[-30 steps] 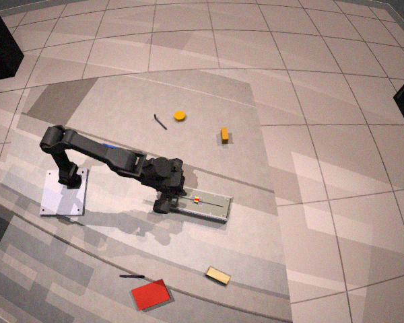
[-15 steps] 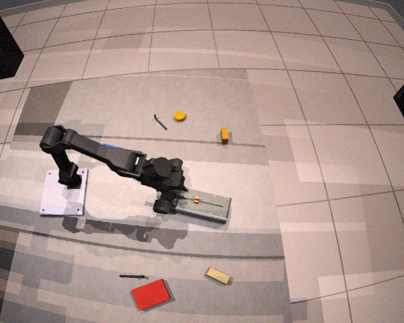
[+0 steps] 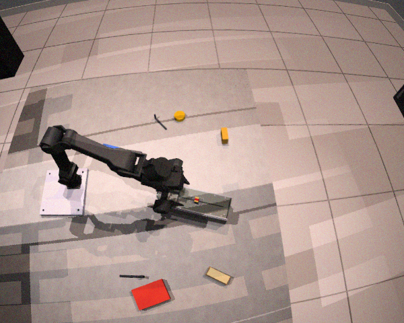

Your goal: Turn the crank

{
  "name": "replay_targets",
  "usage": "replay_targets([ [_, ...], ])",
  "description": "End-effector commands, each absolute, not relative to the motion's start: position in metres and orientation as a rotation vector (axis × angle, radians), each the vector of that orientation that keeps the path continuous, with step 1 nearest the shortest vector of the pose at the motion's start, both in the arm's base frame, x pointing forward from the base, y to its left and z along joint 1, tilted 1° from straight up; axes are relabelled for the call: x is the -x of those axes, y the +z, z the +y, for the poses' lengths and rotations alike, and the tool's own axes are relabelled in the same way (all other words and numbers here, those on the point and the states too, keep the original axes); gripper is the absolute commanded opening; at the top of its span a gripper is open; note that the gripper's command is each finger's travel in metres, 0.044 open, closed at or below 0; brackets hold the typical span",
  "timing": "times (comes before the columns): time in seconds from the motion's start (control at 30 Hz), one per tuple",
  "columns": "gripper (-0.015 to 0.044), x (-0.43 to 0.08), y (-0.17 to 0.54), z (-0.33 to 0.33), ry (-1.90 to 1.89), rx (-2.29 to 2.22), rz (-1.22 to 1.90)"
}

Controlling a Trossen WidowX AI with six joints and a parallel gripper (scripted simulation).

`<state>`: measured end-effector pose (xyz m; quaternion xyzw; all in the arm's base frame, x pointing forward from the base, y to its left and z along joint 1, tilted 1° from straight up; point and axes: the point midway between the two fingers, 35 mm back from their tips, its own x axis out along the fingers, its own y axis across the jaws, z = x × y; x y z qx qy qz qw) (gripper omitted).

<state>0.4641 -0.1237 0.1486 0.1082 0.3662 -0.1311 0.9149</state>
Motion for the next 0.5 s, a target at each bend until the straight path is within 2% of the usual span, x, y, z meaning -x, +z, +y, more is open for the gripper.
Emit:
replay_targets([
  [0.0, 0.0309, -0.4641, 0.1486, -0.1237, -0.270, -0.222, 0.754],
  [0.37, 0.0020, -0.4641, 0.1486, -0.1237, -0.270, -0.222, 0.754],
  [0.4, 0.0000, -0.4641, 0.1486, -0.1237, -0.270, -0.222, 0.754],
  [0.47, 0.0000, -0.4641, 0.1486, -0.1237, -0.270, -0.222, 0.754],
])
